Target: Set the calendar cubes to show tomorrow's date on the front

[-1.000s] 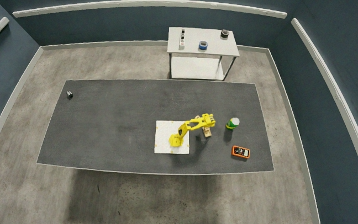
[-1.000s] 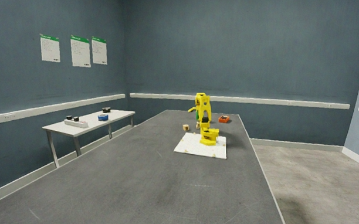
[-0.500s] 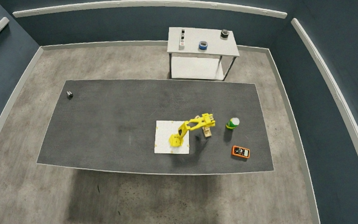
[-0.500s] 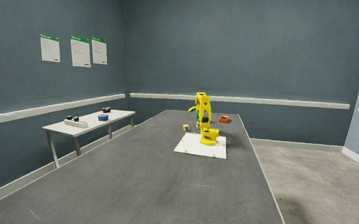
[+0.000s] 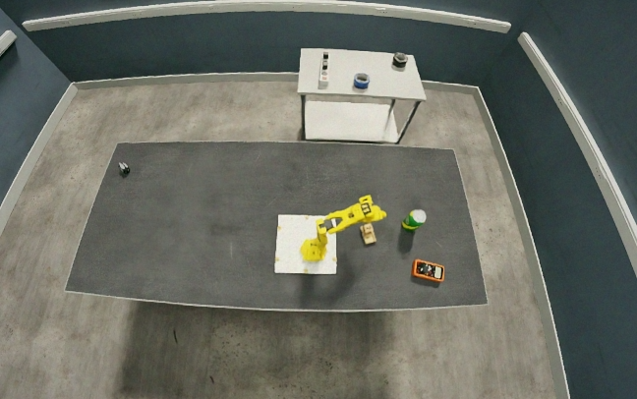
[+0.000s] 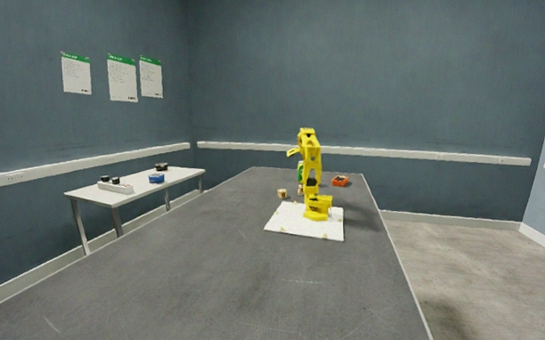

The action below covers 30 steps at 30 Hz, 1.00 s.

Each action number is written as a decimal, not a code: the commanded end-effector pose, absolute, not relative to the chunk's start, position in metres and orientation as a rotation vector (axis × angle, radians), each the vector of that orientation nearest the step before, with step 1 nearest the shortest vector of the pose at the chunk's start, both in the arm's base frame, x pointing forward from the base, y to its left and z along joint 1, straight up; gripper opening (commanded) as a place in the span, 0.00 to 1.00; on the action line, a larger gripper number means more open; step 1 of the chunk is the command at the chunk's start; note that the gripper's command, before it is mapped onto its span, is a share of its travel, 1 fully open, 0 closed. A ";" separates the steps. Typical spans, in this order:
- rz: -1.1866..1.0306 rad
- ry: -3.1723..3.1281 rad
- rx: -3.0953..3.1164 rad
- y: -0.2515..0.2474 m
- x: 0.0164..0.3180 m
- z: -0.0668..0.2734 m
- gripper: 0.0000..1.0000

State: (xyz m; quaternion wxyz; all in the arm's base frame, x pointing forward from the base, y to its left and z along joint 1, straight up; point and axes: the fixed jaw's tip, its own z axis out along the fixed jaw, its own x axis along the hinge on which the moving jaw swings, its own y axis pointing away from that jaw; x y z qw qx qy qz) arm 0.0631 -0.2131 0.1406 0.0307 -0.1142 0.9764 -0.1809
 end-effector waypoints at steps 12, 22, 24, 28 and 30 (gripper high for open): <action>-0.791 2.931 -0.349 -0.208 0.060 0.172 0.35; -0.794 2.930 -0.425 -0.207 0.062 0.171 0.35; -0.795 2.928 -0.469 -0.207 0.063 0.171 0.35; -0.796 2.925 -0.526 -0.207 0.064 0.170 0.35; -0.798 2.919 -0.595 -0.207 0.066 0.170 0.35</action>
